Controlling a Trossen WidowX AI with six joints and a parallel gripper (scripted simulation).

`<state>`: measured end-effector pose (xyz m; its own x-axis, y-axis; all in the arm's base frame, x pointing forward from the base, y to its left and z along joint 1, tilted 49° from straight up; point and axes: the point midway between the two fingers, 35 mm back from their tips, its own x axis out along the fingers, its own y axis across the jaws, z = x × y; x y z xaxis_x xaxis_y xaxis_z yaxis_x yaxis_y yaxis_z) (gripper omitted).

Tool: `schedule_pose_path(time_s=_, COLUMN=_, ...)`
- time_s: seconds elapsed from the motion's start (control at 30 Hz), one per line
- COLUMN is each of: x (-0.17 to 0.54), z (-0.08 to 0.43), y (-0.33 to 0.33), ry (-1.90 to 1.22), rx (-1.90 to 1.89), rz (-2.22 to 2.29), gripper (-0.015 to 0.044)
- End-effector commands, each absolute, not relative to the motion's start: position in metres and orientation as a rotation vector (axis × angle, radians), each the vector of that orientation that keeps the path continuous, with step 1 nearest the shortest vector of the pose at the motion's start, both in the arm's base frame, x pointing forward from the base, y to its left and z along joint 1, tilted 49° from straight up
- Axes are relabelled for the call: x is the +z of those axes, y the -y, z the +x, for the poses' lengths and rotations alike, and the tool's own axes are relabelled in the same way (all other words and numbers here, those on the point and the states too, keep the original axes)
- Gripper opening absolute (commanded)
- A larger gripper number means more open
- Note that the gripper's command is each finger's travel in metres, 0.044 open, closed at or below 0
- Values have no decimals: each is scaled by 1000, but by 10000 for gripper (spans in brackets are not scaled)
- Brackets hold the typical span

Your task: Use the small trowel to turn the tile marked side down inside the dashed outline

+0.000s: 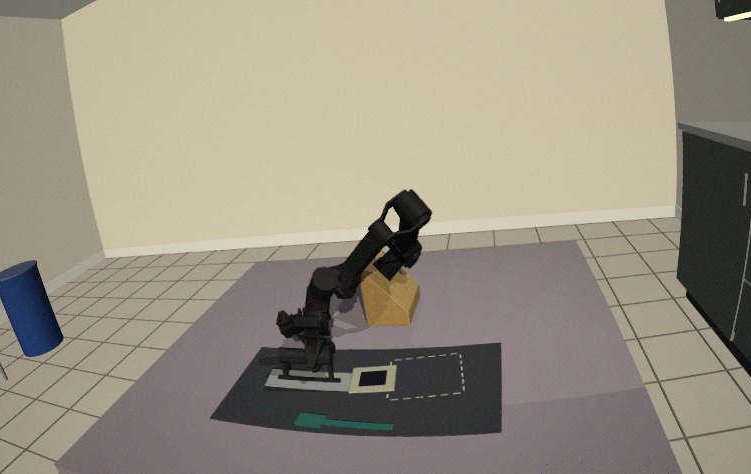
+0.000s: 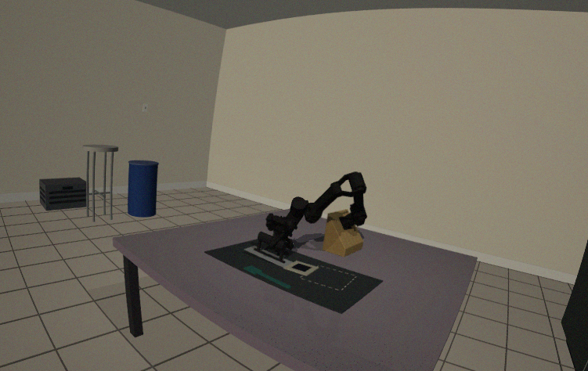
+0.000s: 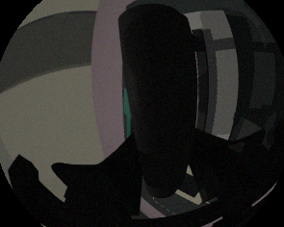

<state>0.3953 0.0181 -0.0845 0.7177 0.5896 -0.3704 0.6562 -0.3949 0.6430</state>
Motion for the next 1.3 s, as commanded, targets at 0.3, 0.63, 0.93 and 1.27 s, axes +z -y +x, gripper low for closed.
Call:
schedule_pose_path(time_s=0.3, x=-68, z=390, y=-32, ry=-940, rx=-101, rz=2104, gripper=0)
schedule_pose_path(time_s=0.63, x=-57, z=386, y=-42, ry=-940, rx=-101, rz=2106, gripper=0)
schedule_pose_path(time_s=0.93, x=-55, z=388, y=-33, ry=-985, rx=-72, rz=2184, gripper=0)
schedule_pose_path(time_s=1.27, x=-37, z=387, y=-23, ry=-990, rx=-69, rz=2193, gripper=0)
